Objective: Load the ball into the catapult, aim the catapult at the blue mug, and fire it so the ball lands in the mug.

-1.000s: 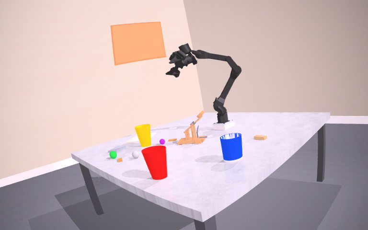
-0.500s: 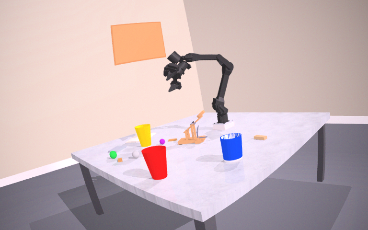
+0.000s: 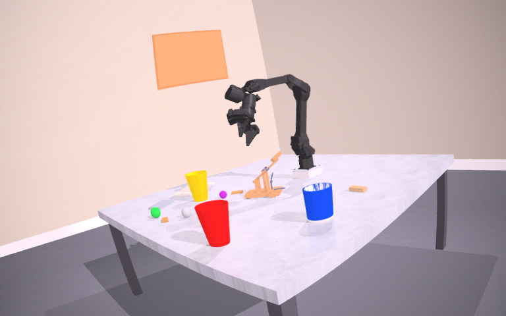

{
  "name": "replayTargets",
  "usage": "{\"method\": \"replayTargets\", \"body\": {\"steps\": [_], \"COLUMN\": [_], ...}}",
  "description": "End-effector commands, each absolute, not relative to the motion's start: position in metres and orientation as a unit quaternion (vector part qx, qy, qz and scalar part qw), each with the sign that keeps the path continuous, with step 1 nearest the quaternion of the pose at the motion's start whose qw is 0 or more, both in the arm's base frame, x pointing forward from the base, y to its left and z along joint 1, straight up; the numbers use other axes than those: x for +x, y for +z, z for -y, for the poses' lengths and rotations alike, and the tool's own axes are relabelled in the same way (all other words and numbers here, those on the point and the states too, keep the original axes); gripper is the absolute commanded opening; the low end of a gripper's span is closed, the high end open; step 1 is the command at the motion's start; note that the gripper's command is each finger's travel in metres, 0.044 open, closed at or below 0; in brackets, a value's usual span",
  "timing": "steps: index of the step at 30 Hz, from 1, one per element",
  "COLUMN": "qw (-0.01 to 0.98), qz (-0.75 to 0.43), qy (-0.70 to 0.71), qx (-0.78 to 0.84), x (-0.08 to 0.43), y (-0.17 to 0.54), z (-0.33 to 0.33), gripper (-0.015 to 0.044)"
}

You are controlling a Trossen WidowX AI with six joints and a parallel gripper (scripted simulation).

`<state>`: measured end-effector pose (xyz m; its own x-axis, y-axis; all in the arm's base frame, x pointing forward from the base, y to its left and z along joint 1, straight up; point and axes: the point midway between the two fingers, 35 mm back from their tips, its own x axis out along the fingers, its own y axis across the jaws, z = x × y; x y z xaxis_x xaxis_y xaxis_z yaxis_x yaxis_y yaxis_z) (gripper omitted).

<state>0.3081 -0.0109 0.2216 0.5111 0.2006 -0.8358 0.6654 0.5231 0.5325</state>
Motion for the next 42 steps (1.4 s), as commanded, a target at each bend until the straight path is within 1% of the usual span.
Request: {"method": "replayTargets", "body": {"steps": [1, 13, 19, 36, 42], "qw": [0.71, 0.644, 0.639, 0.639, 0.639], "qz": [-0.511, -0.614, -0.623, -0.623, -0.623], "qy": [-0.192, -0.301, -0.314, -0.314, -0.314], "qx": [0.445, 0.342, 0.325, 0.325, 0.325], "x": [0.305, 0.285, 0.283, 0.283, 0.283], "y": [0.202, 0.15, 0.145, 0.145, 0.145], "z": [-0.005, -0.041, -0.044, -0.044, -0.044], "gripper": [0.044, 0.044, 0.044, 0.0, 0.0]}}
